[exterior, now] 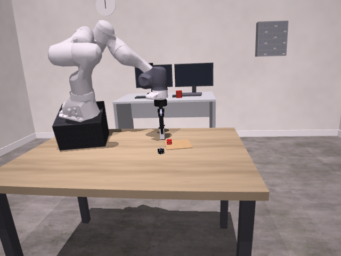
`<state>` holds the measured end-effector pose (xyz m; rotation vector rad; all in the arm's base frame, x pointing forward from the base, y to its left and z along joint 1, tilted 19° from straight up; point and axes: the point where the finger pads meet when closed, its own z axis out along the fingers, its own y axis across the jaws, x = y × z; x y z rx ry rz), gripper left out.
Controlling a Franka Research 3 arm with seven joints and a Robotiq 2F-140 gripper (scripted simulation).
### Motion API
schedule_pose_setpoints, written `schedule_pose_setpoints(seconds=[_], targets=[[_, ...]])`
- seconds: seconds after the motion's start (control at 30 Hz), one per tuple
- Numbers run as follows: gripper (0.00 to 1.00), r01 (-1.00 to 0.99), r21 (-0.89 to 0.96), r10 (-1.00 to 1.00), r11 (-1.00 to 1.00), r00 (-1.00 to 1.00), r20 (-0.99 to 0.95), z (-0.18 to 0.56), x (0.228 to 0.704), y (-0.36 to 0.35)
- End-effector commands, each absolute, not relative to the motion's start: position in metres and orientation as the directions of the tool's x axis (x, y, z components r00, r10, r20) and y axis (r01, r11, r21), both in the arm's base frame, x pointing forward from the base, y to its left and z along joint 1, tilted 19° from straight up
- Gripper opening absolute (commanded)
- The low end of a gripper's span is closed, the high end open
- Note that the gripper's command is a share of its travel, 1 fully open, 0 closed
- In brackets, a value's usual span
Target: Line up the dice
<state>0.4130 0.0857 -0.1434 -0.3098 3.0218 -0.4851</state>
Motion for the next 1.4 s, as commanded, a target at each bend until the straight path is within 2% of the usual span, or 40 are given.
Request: schedule_pose_setpoints(seconds=[0.0,1.13,1.17,1.37], targets=[[0.25,-0.196,-0.317,-0.218,0.928,-0.975,-0.035,-0.1446,0.4148,0.0852],[0.25,-0.196,-0.317,-0.218,0.928,-0.975,-0.035,-0.1446,0.4148,0.0852],[0.13,-0.196,-0.317,-0.218,0.928,-0.975,-0.035,-0.1446,0.4148,0.0852],[0.13,-0.196,-0.317,-0.218,0.928,-0.975,-0.035,-0.1446,0.4148,0.0852]])
